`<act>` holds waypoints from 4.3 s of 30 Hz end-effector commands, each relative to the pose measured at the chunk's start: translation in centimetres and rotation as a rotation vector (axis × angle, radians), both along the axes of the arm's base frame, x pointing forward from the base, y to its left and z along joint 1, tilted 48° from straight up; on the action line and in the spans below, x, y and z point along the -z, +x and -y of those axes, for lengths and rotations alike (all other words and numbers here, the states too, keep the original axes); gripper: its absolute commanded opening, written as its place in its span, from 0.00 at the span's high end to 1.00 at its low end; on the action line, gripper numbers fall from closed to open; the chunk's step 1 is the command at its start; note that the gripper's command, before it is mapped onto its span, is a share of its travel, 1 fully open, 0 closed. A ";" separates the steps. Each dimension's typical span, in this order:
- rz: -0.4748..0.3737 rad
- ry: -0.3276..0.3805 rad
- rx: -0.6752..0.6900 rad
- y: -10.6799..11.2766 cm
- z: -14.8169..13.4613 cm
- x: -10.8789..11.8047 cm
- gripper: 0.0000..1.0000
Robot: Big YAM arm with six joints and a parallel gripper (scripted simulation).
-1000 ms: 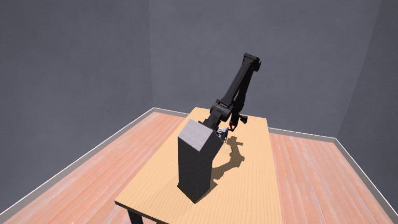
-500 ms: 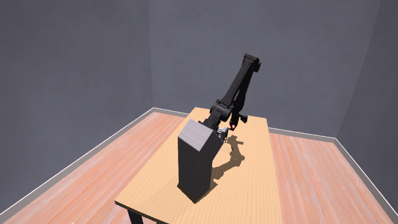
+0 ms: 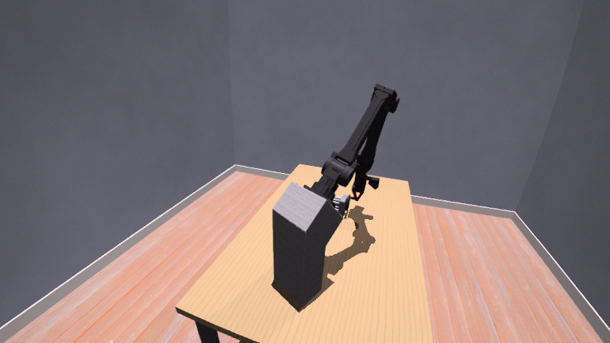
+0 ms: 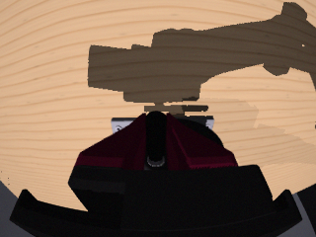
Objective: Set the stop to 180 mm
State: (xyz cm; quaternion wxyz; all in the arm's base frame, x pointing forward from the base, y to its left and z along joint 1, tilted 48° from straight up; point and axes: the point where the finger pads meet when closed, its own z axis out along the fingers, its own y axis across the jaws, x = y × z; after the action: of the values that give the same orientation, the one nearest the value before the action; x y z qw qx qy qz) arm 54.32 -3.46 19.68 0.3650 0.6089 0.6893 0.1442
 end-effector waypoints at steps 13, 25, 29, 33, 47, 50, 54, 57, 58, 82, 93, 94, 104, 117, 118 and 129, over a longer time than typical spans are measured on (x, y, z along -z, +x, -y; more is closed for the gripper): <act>0.070 -0.003 -0.011 3.8 0.5 -1.5 0.94; 0.069 -0.003 -0.027 4.8 0.3 0.7 0.94; 0.041 -0.003 -0.011 3.8 1.4 2.7 0.94; 0.039 -0.003 -0.009 3.3 2.0 4.1 0.94; 0.039 -0.003 -0.007 2.9 2.4 5.3 0.94; 0.038 -0.004 -0.006 2.6 2.5 5.6 0.94; 0.039 -0.003 -0.004 2.4 2.6 5.8 0.94; 0.028 -0.002 -0.003 2.2 2.6 6.1 0.94; 0.030 -0.002 -0.003 2.3 2.6 6.0 0.94; 0.026 -0.003 -0.003 1.3 3.1 7.5 0.94; 0.021 -0.003 -0.002 0.7 3.1 7.8 0.94; 0.021 -0.003 -0.002 0.7 3.1 7.8 0.94; 0.039 -0.004 -0.002 -0.2 3.2 6.9 0.94; 0.059 -0.005 -0.002 -0.9 3.2 6.0 0.94; 0.060 -0.005 -0.002 -1.0 3.2 6.0 0.94; 0.053 -0.004 -0.001 -1.6 3.2 6.1 0.94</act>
State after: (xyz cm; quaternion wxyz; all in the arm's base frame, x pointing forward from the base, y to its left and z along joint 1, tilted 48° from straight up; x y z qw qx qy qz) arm 54.09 -5.59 13.46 0.3837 0.5982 0.6829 0.1691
